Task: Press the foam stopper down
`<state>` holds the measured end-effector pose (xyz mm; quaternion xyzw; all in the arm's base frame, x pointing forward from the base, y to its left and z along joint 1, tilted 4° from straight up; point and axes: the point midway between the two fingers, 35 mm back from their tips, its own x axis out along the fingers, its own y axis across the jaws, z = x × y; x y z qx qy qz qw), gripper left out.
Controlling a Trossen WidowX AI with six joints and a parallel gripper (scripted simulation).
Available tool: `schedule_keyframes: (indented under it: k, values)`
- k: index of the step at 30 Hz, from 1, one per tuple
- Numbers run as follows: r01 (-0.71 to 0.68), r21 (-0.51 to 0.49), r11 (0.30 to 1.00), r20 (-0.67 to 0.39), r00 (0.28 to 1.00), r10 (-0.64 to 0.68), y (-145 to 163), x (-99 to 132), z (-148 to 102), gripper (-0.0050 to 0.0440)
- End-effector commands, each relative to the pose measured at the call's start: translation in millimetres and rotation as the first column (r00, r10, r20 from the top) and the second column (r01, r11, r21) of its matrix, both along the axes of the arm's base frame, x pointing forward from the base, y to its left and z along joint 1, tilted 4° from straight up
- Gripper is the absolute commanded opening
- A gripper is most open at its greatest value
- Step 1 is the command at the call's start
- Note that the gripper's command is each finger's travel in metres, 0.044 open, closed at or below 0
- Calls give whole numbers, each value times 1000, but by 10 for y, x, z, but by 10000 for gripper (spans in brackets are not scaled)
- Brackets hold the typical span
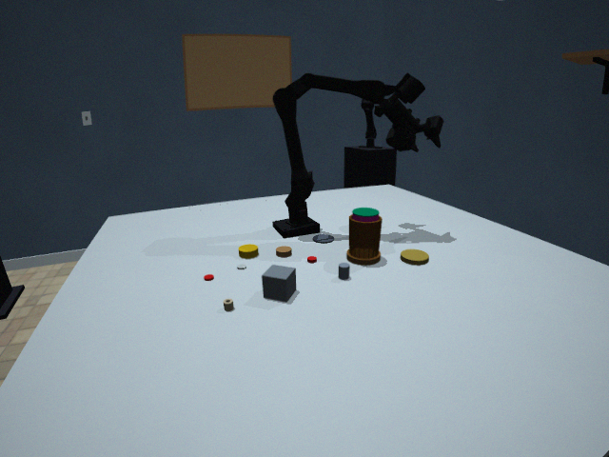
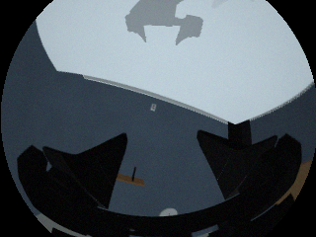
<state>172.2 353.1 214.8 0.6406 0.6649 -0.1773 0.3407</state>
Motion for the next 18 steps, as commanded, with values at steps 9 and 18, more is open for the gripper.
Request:
schedule_keyframes:
  k: [9, 18]
  values:
    - [0, 0, 1000, 0, 1000, 0, 0, 0, 0, 400]
    - [-4, -6, 1000, 10, 1000, 4, -14, 19, -8, 376]
